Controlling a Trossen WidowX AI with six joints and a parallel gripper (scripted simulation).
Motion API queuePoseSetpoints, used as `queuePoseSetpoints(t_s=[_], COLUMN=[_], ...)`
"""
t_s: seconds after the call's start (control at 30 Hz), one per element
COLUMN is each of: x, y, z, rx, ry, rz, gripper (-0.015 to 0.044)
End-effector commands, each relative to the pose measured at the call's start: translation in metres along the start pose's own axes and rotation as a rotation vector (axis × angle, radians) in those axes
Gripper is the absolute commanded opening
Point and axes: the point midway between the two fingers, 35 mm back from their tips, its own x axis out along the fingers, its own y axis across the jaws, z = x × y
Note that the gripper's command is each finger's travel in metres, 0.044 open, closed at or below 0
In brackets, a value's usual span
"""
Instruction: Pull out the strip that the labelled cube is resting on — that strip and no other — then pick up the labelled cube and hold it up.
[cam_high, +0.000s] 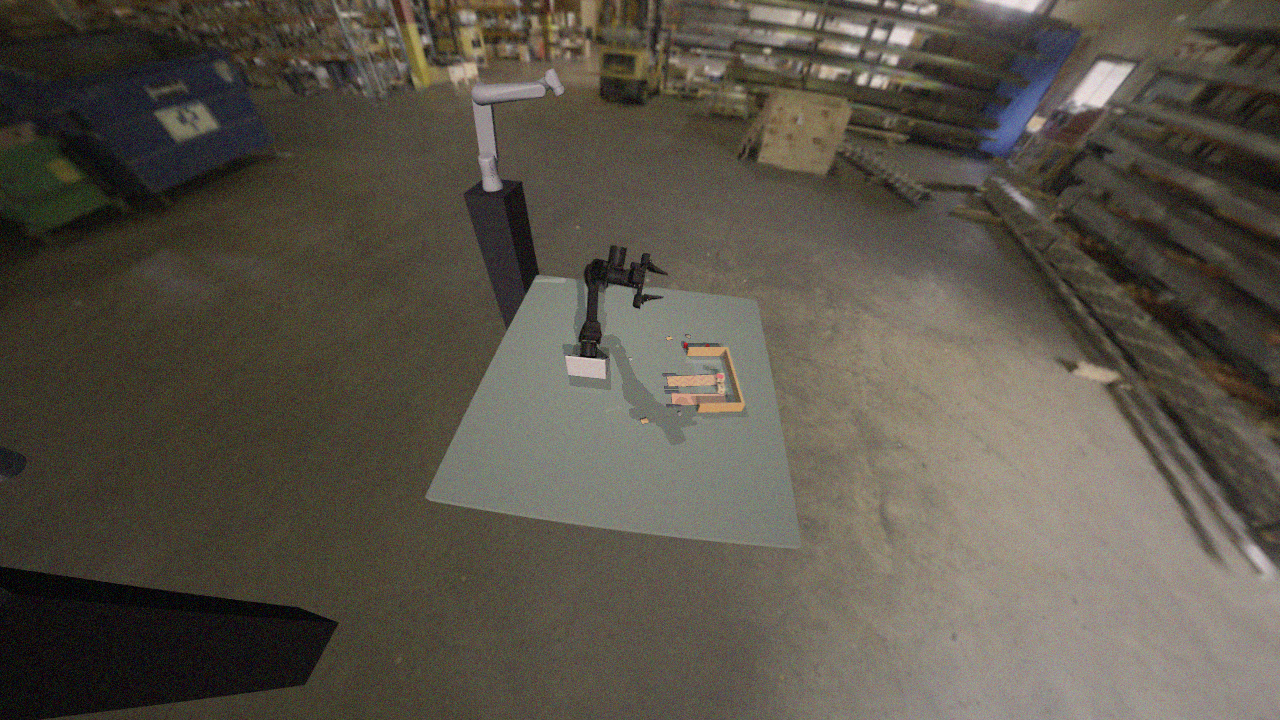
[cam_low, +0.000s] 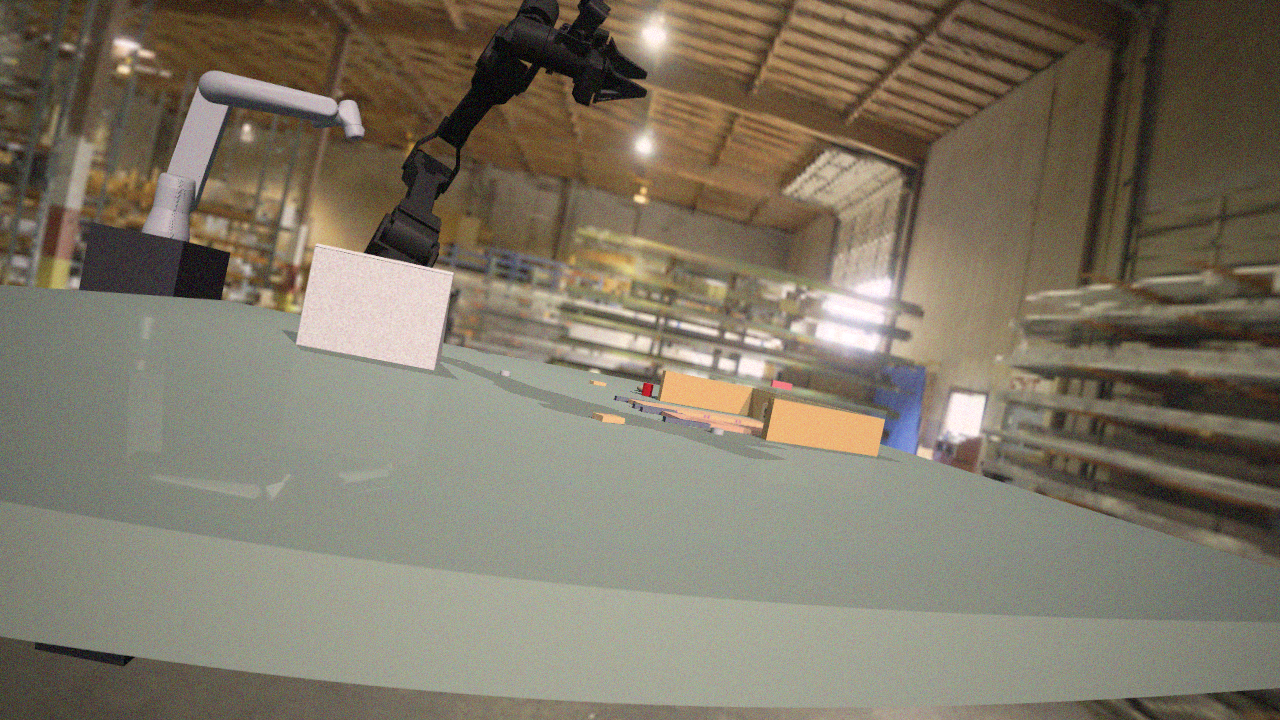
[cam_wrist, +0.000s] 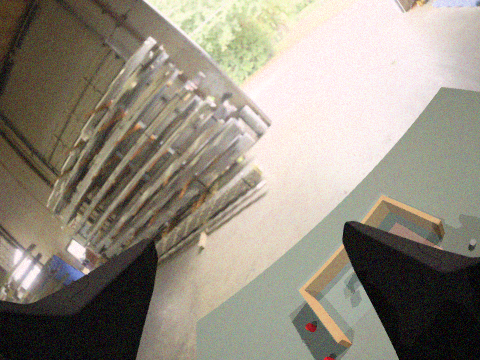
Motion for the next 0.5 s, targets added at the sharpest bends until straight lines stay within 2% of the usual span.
queuePoseSetpoints(t_s=[0.0, 0.23, 0.47], x=[0.037, 0.073, 0.082], y=[-0.055, -0.130, -0.192], z=[-0.030, -0.092, -0.157], rx=[-0.168, -0.452, -0.712], ry=[0.104, 0.296, 0.509], rz=[-0.069, -0.143, -0.170], gripper=[0.0400, 0.0400, 0.0400])
